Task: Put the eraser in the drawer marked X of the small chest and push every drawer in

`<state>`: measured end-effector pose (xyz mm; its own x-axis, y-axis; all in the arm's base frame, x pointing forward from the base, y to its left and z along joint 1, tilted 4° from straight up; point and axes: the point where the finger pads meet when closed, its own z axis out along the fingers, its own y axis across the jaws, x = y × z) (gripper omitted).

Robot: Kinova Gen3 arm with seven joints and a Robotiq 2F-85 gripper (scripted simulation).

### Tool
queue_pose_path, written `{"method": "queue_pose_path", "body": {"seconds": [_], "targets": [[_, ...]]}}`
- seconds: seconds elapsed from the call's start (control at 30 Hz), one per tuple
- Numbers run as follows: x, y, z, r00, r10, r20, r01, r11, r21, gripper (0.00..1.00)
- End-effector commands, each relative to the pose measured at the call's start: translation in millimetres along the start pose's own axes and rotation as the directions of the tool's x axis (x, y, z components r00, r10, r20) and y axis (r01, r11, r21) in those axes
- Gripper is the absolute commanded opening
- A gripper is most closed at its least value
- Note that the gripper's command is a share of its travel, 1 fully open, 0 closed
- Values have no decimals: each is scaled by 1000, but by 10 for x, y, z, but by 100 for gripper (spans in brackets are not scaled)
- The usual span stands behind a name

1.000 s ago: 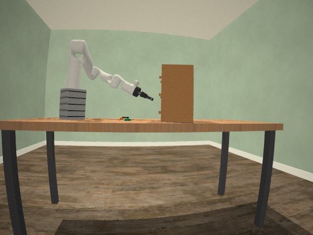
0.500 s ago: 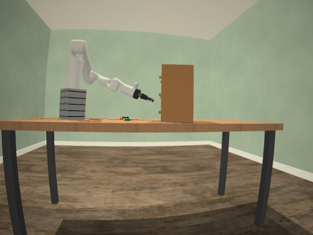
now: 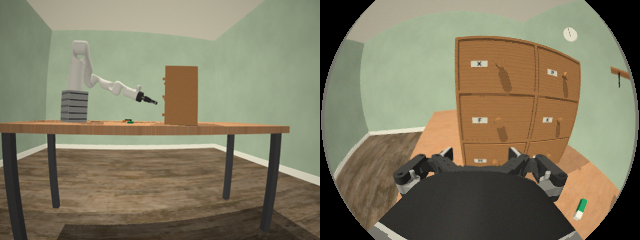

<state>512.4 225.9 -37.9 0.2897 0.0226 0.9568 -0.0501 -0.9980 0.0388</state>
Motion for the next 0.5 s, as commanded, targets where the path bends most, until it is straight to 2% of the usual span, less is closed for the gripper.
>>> {"method": "queue_pose_path", "body": {"seconds": [0.0, 0.47], "targets": [[3, -2, -1, 1000, -2, -2, 2, 1000, 1, 100], [1, -2, 1, 1000, -2, -3, 2, 1000, 1, 100]]}}
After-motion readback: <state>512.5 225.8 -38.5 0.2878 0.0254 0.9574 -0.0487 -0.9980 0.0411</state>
